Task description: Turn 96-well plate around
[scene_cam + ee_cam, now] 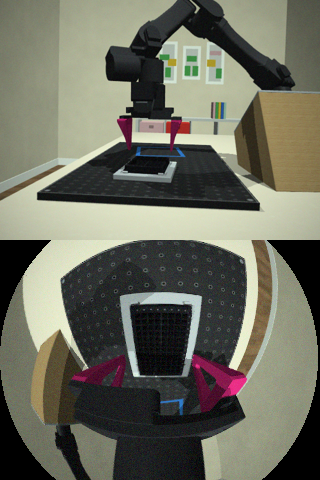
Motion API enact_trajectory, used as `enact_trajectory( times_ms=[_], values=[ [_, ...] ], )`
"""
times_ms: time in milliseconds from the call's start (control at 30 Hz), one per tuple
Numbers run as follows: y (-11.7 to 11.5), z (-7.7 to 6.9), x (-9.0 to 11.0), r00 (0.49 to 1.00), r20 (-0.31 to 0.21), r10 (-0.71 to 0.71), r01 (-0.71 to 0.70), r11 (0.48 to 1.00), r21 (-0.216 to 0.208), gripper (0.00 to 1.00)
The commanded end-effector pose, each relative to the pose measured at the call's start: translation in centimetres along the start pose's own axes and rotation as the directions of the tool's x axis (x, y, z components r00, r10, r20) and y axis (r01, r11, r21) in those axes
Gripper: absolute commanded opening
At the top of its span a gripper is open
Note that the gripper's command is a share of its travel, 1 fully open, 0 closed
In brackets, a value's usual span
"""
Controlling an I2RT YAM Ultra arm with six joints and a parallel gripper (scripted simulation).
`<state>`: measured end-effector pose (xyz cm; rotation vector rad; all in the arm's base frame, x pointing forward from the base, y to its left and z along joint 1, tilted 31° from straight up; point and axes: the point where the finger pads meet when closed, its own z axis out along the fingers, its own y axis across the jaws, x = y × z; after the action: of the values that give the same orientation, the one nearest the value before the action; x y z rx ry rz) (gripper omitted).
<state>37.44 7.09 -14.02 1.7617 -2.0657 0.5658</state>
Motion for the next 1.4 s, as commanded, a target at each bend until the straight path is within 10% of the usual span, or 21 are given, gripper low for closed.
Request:
enact_trajectory(
  times_ms=[0,1167,1200,1367],
  values=[
    [-0.6,-0.2,-0.4,1.0,0.015,0.003,-0.003,1.0,0.023,1.0],
    [-0.6,3.3,-0.4,1.0,0.015,0.003,-0.003,1.0,0.023,1.0],
    [-0.6,3.3,-0.4,1.0,0.015,0.003,-0.003,1.0,0.023,0.0],
    [-0.6,3.3,-0.4,1.0,0.015,0.003,-0.003,1.0,0.023,0.0]
  ],
)
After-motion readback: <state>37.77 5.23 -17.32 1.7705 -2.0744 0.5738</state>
